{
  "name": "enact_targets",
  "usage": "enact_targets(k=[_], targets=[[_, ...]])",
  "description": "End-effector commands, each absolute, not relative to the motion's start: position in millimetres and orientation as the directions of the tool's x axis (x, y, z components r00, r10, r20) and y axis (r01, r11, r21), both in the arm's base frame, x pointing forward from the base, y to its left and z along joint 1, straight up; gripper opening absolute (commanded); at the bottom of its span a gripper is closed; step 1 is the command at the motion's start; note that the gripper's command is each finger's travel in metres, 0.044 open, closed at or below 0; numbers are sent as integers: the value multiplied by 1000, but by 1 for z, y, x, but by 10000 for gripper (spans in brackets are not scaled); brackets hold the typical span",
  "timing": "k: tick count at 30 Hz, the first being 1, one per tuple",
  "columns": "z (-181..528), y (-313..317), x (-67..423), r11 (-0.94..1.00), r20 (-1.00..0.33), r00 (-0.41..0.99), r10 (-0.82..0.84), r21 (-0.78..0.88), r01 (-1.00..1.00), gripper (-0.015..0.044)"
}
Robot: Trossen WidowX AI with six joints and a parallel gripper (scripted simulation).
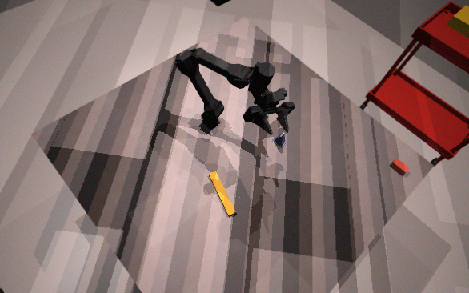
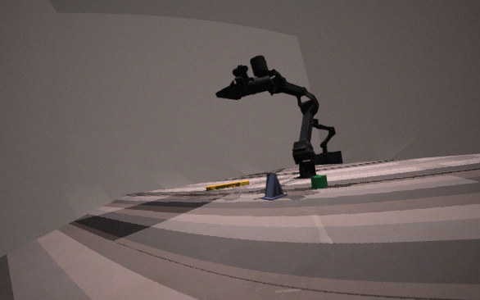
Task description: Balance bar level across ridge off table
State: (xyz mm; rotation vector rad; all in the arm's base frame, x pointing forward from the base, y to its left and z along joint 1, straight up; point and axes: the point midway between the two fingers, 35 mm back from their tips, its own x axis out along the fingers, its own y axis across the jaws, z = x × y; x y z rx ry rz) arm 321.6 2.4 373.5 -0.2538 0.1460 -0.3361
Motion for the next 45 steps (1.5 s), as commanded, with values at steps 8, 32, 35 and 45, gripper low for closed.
enact_targets(k=[8,32,35,45], targets=[[338,-24,354,895,-285,877,-385,-347,280,315],[251,-96,382,902,-670,619,-409,-401,161,315],[239,-106,382,910,-716,572,-400,-386,152,315],[208,-135,381,933,-814,459,-355,-342,115,315]])
